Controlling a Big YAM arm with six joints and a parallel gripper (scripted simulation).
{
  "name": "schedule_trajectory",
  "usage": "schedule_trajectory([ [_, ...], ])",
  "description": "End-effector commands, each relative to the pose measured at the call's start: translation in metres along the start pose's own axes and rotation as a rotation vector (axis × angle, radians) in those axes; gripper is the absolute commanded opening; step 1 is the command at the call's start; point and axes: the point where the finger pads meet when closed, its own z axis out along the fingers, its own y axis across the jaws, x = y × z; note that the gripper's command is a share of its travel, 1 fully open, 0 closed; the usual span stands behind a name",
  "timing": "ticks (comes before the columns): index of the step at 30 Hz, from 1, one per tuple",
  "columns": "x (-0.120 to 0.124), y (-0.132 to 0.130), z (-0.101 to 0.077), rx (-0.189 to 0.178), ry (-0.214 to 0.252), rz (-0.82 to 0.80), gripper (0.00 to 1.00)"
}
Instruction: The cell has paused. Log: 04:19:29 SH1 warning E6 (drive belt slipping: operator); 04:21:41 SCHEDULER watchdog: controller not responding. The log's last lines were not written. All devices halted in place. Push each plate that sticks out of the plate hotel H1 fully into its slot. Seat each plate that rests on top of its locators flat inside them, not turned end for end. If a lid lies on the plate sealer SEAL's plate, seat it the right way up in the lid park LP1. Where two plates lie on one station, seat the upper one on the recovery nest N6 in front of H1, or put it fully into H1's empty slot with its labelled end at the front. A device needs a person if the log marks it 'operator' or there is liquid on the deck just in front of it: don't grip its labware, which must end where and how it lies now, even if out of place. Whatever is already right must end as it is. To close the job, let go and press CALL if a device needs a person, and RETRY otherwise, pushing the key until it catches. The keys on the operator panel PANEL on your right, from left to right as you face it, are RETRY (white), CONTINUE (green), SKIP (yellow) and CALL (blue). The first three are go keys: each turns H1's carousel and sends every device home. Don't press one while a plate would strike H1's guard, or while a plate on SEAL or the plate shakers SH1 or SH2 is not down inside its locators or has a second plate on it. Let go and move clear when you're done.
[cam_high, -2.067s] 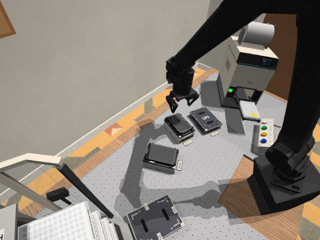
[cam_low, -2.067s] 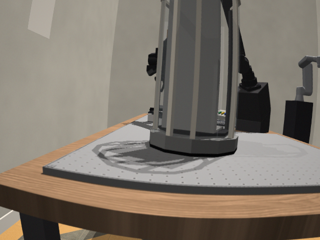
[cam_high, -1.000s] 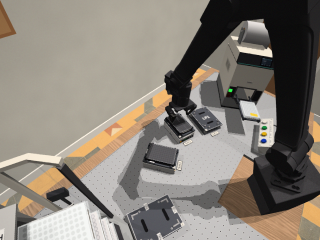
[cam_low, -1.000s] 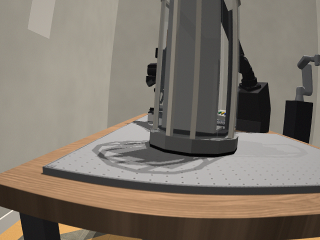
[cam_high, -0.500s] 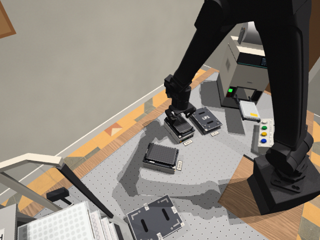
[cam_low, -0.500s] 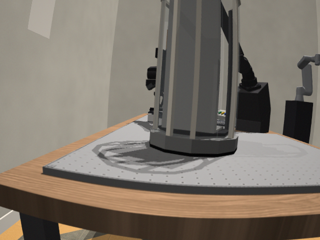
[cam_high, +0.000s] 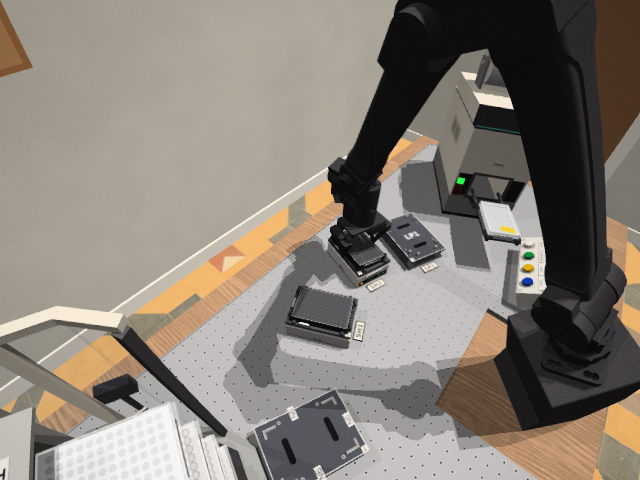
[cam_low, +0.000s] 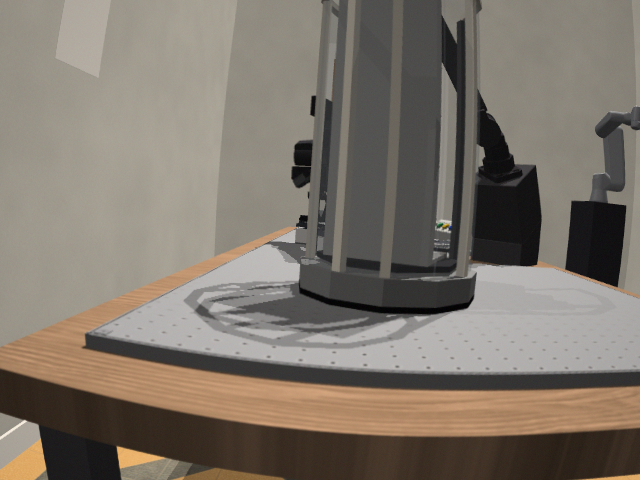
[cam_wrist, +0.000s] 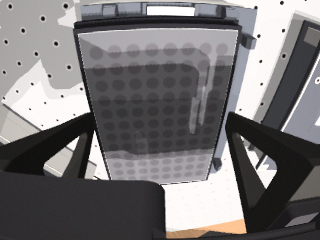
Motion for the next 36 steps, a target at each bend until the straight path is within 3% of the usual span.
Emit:
schedule_trajectory([
  [1,-0.012,0.003,-0.011,-0.001,-0.047,0.008,1.0],
  [4,-0.008,0.002,0.006,0.0,-0.019,0.007,1.0],
  [5,-0.012,0.002,-0.003,-0.001,-0.031,0.001,1.0],
  [16,-0.012,0.002,-0.003,-0.001,-0.031,0.001,0.98],
  [23,-0.012,0.002,-0.003,-0.001,-0.031,0.001,0.84],
  [36,-0.012,0.002,-0.003,-0.001,-0.031,0.001,0.84],
])
